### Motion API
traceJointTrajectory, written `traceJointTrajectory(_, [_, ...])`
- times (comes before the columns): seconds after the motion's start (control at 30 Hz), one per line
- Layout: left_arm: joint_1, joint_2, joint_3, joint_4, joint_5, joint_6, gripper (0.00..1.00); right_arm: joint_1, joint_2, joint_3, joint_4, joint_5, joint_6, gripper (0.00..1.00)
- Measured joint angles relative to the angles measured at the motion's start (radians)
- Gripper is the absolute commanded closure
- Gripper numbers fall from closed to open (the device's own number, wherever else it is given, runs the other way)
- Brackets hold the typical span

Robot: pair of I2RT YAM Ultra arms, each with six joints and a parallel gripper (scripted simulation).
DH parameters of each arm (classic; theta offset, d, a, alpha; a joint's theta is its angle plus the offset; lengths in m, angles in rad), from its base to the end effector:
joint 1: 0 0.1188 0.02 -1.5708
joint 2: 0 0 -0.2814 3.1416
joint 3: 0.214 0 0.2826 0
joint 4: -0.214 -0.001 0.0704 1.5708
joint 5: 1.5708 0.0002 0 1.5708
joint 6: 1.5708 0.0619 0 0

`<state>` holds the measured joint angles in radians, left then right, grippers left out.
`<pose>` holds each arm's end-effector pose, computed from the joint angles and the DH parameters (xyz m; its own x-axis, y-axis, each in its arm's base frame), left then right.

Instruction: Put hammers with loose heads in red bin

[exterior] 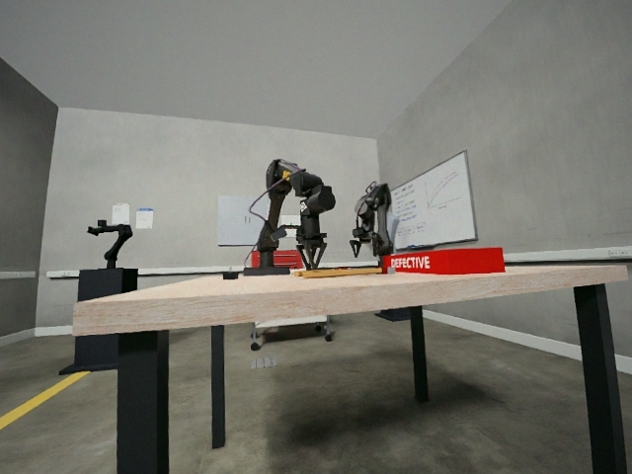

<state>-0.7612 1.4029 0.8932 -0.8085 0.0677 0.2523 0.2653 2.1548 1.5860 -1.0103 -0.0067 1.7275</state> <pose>0.1977 -0.1928 0.1859 -0.5040 0.8242 -0.2584 0.8533 0.5214 -0.0010 0.4231 0.1164 0.1231 -0.1083 0.9941 0.0053 0.9941 0.1084 -0.0092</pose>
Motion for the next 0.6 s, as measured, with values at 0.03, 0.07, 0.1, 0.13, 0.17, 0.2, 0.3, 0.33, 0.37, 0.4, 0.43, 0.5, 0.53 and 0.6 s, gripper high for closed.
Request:
traceJointTrajectory(0.03, [0.0,0.0,0.0,0.0,0.0,0.0,0.0,0.0,0.0,0.0,0.0,0.0,0.001,0.46])
traceJointTrajectory(0.07, [0.0,0.0,0.0,0.0,0.0,0.0,0.0,0.0,0.0,0.0,-0.001,0.0,0.001,0.46])
traceJointTrajectory(0.1, [0.0,0.0,0.0,0.0,0.0,0.0,0.0,0.0,0.0,0.0,-0.001,0.0,0.001,0.46])
traceJointTrajectory(0.13, [0.0,0.0,0.0,0.0,0.0,0.0,0.0,0.0,0.0,0.0,-0.001,0.0,0.001,0.46])
traceJointTrajectory(0.17, [0.0,0.0,0.0,0.0,0.0,0.0,0.0,0.0,0.0,0.0,-0.001,0.0,0.001,0.46])
traceJointTrajectory(0.2, [0.0,0.0,0.0,0.0,0.0,0.0,0.0,0.0,0.0,0.0,-0.001,0.0,0.001,0.46])
traceJointTrajectory(0.3, [0.0,0.0,0.0,0.0,0.0,0.0,0.0,0.0,0.002,0.0,0.0,0.0,0.001,0.46])
traceJointTrajectory(0.33, [0.0,0.0,0.0,0.0,0.0,0.0,0.0,0.0,0.006,0.0,0.002,0.0,0.001,0.46])
traceJointTrajectory(0.37, [0.0,0.0,0.0,0.0,0.0,0.0,0.0,0.0,0.01,0.0,0.004,0.0,0.001,0.46])
traceJointTrajectory(0.4, [0.0,0.0,0.0,0.0,0.0,0.0,0.0,-0.001,0.015,0.0,0.007,0.0,0.001,0.46])
traceJointTrajectory(0.43, [0.0,0.0,0.0,0.0,0.0,0.0,0.0,-0.003,0.02,0.0,0.01,0.0,0.001,0.46])
traceJointTrajectory(0.5, [0.0,0.0,0.0,0.0,0.0,0.0,0.0,-0.006,0.027,0.0,0.017,0.0,0.001,0.46])
traceJointTrajectory(0.53, [0.0,0.0,0.0,0.0,0.0,0.0,0.0,-0.007,0.028,0.0,0.02,0.0,0.001,0.46])
traceJointTrajectory(0.6, [0.0,0.0,0.0,0.0,0.0,0.0,0.0,-0.008,0.029,0.0,0.029,0.0,0.001,0.46])
